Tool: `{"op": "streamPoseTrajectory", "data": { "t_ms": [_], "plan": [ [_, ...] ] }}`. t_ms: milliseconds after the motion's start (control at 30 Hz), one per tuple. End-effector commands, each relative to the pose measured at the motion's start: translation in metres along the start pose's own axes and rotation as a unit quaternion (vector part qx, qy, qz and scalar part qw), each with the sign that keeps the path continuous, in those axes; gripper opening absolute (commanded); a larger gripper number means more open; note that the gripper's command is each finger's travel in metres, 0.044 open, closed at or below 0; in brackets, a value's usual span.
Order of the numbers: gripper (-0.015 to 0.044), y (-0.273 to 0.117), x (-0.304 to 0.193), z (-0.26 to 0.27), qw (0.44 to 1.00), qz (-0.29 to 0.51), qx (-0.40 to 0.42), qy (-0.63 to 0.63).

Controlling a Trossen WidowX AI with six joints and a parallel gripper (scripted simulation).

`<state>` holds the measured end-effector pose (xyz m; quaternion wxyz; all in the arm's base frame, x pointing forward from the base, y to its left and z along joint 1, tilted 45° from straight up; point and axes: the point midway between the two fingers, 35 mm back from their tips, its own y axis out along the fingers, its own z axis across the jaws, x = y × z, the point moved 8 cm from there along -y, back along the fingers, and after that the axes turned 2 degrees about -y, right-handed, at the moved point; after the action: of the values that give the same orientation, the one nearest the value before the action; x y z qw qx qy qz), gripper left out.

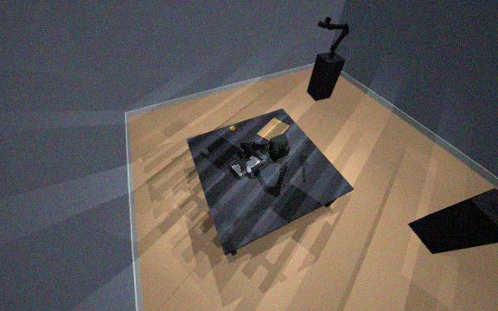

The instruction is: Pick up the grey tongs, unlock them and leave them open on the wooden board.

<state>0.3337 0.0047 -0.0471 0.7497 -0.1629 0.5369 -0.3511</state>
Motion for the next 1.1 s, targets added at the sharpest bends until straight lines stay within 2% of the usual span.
{"op": "streamPoseTrajectory", "data": {
  "t_ms": [0, 700, 900, 1067],
  "plan": [
    [0.026, 0.005, 0.001, 0.003, 1.0, -0.003, 0.004, -0.001],
    [0.026, 0.04, -0.001, 0.001, 1.0, 0.0, 0.006, -0.001],
    [0.0103, 0.036, -0.002, -0.001, 1.0, 0.002, 0.001, 0.001],
    [0.0069, 0.036, -0.002, -0.001, 1.0, 0.002, 0.001, 0.001]
  ]
}}
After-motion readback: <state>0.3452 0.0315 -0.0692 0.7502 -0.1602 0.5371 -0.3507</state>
